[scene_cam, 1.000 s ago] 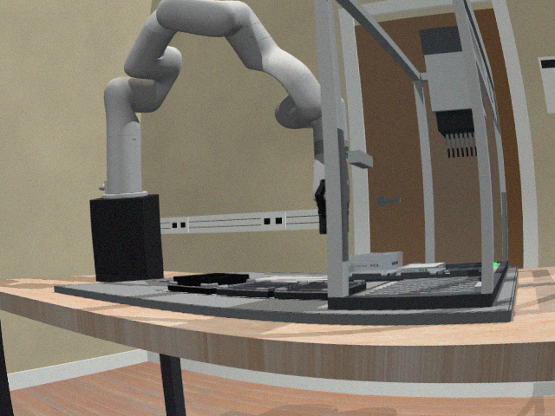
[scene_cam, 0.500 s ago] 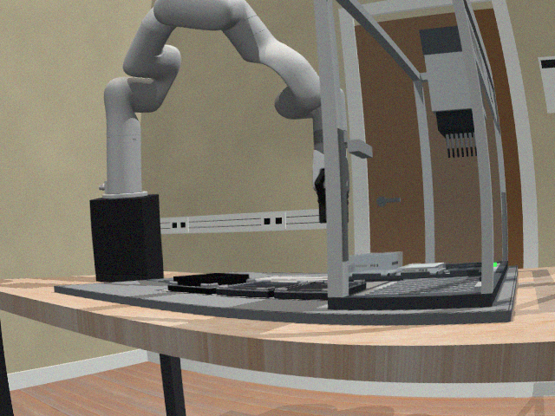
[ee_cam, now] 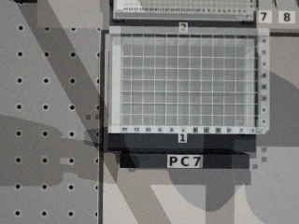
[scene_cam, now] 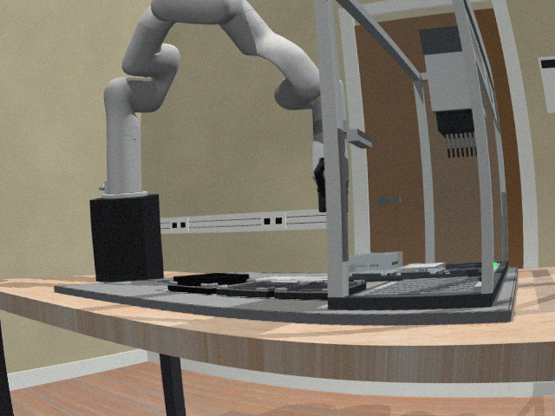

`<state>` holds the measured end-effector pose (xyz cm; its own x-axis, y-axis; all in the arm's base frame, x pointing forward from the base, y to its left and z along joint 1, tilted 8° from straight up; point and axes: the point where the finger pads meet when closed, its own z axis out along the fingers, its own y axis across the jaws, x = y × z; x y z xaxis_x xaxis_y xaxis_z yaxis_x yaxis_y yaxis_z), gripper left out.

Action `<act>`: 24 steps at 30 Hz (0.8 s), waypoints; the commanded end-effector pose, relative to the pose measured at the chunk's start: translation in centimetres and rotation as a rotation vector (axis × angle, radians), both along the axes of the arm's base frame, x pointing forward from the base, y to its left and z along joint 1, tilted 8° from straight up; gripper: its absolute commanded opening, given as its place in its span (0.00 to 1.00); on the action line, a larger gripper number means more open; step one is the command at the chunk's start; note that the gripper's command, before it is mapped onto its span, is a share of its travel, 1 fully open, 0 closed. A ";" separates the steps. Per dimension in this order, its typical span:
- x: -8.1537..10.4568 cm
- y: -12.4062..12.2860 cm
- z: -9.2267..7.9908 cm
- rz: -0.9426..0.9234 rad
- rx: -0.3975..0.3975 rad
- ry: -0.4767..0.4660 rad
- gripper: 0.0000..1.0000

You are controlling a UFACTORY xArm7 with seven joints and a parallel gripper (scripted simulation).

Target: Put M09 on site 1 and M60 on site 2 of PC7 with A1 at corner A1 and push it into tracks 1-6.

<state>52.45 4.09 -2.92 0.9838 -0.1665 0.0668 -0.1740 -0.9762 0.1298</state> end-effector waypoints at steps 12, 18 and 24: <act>0.0 0.4 2.5 0.001 0.001 -0.004 0.82; 0.0 0.4 2.5 0.001 0.001 -0.004 0.82; 0.0 0.4 2.5 0.001 0.001 -0.004 0.82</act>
